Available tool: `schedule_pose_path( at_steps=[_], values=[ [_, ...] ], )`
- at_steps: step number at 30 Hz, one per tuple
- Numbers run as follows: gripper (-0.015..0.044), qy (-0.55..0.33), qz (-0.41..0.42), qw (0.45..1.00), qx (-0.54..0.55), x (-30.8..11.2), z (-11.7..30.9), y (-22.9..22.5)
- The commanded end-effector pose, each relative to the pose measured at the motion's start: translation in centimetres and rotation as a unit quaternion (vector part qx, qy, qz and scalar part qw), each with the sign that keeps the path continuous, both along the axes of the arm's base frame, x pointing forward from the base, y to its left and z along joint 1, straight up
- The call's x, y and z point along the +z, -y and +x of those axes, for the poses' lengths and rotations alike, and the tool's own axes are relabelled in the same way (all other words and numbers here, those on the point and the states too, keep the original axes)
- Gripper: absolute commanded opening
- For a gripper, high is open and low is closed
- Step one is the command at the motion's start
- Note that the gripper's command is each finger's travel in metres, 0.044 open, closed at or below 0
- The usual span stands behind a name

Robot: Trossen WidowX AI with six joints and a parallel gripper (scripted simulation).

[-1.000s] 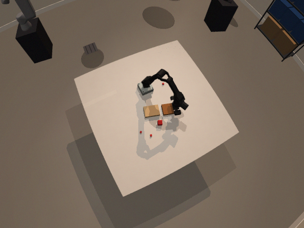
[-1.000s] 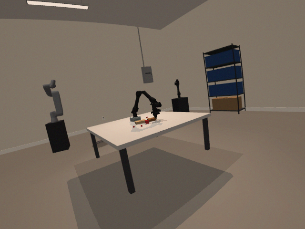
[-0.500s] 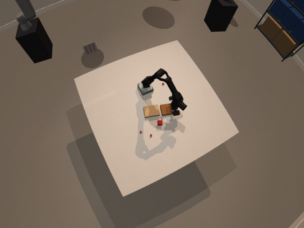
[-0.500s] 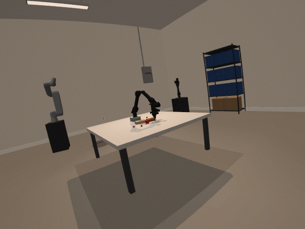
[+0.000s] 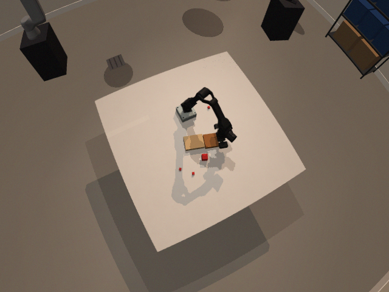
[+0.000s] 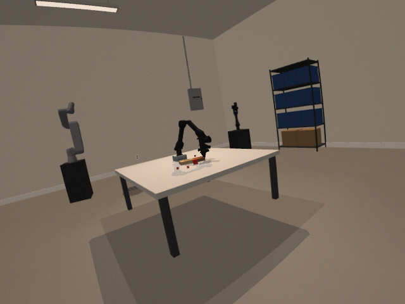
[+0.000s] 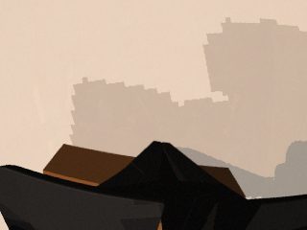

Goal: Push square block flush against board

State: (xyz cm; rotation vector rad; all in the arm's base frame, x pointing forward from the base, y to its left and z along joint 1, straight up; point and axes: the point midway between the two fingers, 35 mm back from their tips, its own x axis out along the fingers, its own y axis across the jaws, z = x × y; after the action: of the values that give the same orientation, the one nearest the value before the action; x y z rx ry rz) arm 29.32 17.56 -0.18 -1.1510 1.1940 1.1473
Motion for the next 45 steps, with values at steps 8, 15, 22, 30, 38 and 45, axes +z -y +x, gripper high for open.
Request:
schedule_pose_path(
  at_steps=[8, 15, 22, 30, 38, 45],
  values=[
    [0.0, -0.004, -0.008, 1.0, -0.003, -0.3, -0.2, 1.0],
    [0.0, -0.004, -0.007, 1.0, -0.003, -0.3, 0.0, 0.0],
    [0.0, -0.004, -0.007, 1.0, -0.003, -0.3, 0.1, -1.1],
    [0.0, -0.004, -0.006, 1.0, -0.003, -0.3, 0.3, -2.4],
    [0.0, -0.004, -0.006, 1.0, -0.003, -0.3, 0.3, -3.8],
    [0.0, -0.004, -0.006, 1.0, -0.003, 4.9, 0.1, -3.6]
  ],
)
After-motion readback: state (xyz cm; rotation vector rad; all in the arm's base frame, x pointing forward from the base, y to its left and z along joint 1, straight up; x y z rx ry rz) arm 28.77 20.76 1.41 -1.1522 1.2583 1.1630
